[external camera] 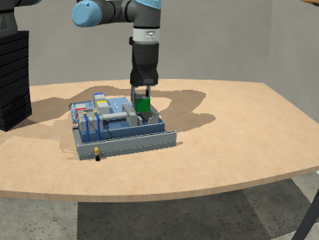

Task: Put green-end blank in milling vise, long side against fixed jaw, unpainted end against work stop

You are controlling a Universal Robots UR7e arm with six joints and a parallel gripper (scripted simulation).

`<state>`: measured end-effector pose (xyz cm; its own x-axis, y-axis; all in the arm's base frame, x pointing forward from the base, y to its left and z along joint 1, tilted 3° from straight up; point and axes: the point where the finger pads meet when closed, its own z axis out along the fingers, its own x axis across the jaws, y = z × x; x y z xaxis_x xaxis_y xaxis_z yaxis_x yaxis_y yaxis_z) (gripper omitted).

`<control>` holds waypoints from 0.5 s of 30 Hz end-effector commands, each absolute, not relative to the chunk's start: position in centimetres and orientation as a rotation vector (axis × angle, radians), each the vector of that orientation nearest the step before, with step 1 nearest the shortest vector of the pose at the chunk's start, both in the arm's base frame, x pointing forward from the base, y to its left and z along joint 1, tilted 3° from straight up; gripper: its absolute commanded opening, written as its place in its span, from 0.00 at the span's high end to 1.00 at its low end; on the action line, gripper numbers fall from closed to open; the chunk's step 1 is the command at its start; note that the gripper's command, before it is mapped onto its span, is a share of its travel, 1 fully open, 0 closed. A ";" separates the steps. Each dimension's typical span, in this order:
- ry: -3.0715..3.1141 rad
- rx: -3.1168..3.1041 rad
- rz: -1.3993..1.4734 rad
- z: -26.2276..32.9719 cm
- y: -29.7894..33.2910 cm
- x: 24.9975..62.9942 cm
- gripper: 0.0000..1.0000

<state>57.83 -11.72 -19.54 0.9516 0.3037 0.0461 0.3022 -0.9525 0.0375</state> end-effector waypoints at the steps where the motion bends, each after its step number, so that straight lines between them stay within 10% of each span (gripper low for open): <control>1: 0.477 3.073 0.082 -19.5 -11.7 57.9 1.00; 15: 0.477 3.073 0.082 -19.7 -11.8 57.9 1.00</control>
<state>57.84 -11.72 -19.66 0.9516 0.3037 0.0461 0.3022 -0.9525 0.0375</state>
